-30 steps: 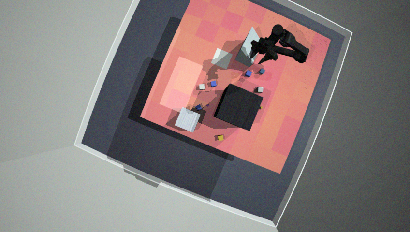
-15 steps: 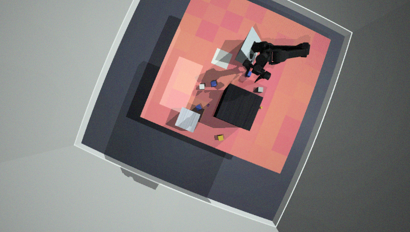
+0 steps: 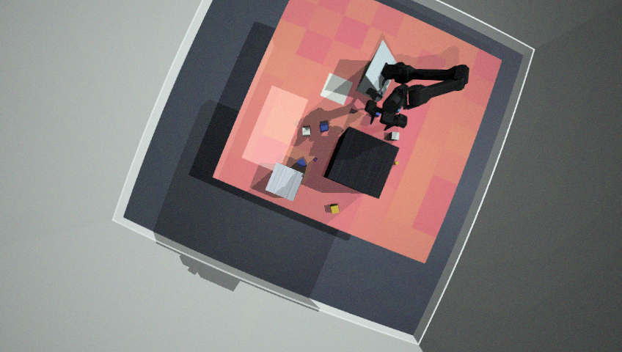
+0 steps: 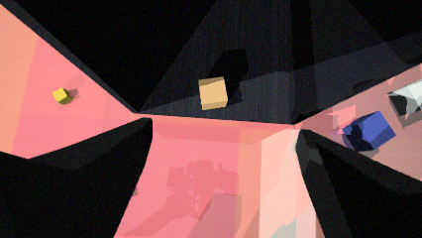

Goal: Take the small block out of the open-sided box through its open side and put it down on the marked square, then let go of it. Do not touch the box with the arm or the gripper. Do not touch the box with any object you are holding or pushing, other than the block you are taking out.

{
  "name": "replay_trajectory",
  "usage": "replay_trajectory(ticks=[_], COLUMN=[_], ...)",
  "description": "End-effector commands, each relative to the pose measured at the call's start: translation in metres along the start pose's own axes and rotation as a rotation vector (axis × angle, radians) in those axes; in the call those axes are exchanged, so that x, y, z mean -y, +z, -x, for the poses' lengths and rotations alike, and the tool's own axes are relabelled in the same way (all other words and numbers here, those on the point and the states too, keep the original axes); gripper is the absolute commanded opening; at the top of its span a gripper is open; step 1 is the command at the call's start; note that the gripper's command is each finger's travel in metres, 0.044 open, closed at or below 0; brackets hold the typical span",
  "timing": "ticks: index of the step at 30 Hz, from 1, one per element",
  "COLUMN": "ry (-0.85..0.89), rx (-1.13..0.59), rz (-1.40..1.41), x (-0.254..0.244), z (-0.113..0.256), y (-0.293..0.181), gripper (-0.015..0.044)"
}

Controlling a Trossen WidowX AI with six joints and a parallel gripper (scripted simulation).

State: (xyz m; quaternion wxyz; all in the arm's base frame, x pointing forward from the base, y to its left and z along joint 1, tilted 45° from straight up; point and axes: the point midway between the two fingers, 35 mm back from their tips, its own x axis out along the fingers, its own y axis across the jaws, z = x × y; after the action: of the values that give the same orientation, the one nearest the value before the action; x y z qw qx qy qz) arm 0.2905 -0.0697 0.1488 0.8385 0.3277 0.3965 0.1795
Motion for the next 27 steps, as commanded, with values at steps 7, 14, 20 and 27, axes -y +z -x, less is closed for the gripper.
replay_trajectory(ticks=[7,14,20,27], ry=[-0.125,-0.183,-0.154,-0.08], rx=[0.059,0.126,0.063,0.021], rz=[-0.097,-0.156,-0.092,-0.039], x=[0.056,0.078,0.058,0.026], z=[-0.042,-0.068,-0.116,-0.156], y=[-0.019,-0.034,-0.064,-0.098], gripper=[0.0324,0.0324,0.0324,0.0324])
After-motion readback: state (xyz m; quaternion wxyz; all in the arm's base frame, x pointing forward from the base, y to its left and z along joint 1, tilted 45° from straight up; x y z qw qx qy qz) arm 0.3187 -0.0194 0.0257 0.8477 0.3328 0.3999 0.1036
